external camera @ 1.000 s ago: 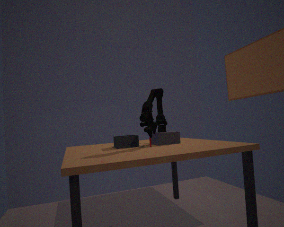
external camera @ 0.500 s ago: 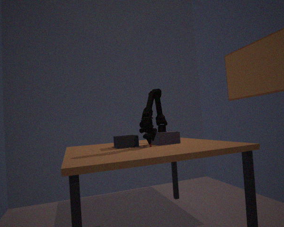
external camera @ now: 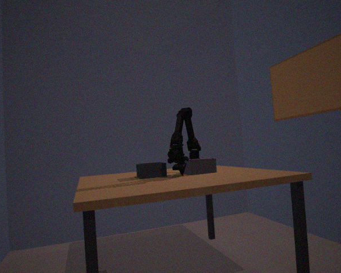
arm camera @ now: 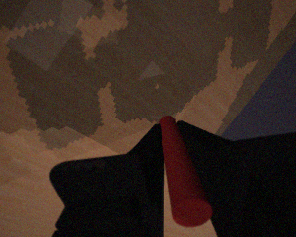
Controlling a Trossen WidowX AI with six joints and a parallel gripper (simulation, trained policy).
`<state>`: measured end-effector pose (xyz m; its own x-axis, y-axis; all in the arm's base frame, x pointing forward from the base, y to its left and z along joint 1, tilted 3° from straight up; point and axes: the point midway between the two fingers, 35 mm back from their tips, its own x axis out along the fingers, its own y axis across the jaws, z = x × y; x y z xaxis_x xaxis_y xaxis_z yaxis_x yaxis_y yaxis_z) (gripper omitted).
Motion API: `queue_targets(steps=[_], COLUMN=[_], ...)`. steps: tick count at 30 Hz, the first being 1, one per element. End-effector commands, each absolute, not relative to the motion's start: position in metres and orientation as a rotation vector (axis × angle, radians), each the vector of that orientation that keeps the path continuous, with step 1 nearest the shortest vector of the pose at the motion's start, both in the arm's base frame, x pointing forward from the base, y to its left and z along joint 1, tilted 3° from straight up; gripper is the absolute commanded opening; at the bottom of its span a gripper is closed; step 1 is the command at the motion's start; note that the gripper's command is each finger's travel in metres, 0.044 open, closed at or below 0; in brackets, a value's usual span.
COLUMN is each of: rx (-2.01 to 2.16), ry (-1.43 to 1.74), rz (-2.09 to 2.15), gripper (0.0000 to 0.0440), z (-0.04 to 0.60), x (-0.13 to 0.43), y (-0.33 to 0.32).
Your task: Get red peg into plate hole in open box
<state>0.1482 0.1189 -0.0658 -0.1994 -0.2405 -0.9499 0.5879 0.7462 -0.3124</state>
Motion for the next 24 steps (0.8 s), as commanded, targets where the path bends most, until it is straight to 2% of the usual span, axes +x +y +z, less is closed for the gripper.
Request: queue_targets(steps=[1,24], rx=[0.248,0.226], ry=[1.598,1.471], rz=[-0.788,-0.811], gripper=[0.0,0.0], z=[-0.069,0.005], x=[0.149,0.201], y=[0.113,0.106])
